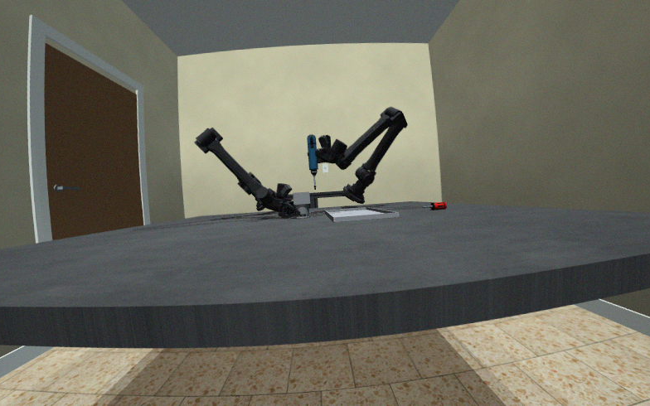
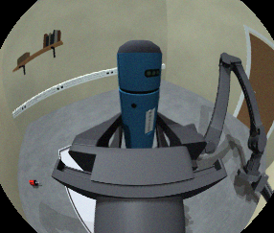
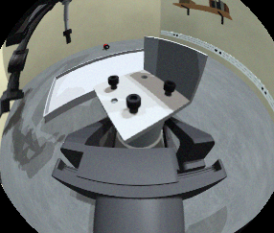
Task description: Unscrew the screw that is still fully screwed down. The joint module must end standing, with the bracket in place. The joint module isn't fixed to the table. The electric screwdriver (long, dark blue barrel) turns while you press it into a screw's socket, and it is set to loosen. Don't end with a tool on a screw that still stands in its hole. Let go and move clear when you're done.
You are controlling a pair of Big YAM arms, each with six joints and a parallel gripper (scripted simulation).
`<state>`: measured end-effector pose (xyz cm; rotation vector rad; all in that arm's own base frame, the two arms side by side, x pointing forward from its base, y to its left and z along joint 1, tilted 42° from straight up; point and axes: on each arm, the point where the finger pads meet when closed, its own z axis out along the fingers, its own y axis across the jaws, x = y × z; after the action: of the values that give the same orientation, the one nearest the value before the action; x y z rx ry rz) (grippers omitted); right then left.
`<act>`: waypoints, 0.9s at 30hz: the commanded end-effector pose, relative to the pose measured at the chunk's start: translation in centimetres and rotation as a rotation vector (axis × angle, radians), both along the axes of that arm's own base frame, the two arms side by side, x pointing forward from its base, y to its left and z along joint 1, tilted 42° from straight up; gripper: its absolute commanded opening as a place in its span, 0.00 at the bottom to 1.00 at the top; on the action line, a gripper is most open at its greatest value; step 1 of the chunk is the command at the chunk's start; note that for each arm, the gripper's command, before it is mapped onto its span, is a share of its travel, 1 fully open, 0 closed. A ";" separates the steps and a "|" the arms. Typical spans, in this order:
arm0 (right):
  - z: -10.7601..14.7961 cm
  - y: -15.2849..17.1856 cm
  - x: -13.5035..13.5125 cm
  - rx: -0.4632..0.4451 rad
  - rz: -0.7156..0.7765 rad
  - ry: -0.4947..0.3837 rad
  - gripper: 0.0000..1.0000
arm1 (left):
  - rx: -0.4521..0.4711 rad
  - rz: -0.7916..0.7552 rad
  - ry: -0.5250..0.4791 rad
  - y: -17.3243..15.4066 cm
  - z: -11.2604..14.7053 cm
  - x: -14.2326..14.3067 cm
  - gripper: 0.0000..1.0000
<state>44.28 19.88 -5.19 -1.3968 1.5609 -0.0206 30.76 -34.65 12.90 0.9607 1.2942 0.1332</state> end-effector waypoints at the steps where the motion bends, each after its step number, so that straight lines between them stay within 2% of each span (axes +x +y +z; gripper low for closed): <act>1: 0.4 0.3 0.2 0.008 0.003 -0.012 0.59 | -0.073 -0.037 -0.033 -1.4 2.3 -1.0 0.42; 11: 0.4 0.3 0.2 0.008 0.003 -0.012 0.59 | -0.072 -0.037 -0.032 -1.3 2.3 -1.0 0.42; 14: 0.4 0.3 0.2 0.008 0.003 -0.012 0.59 | -0.096 -0.036 -0.046 -2.3 3.6 -0.7 0.42; 16: 0.4 0.3 0.2 0.008 0.003 -0.012 0.59 | -0.075 -0.036 -0.033 -2.7 3.3 -0.7 0.42; 27: 0.4 0.3 0.2 0.008 0.003 -0.012 0.59 | -0.088 -0.038 -0.039 -3.2 4.2 -1.0 0.42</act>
<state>44.28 19.88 -5.19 -1.3968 1.5609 -0.0206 29.82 -35.12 14.22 0.9540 1.2865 0.1279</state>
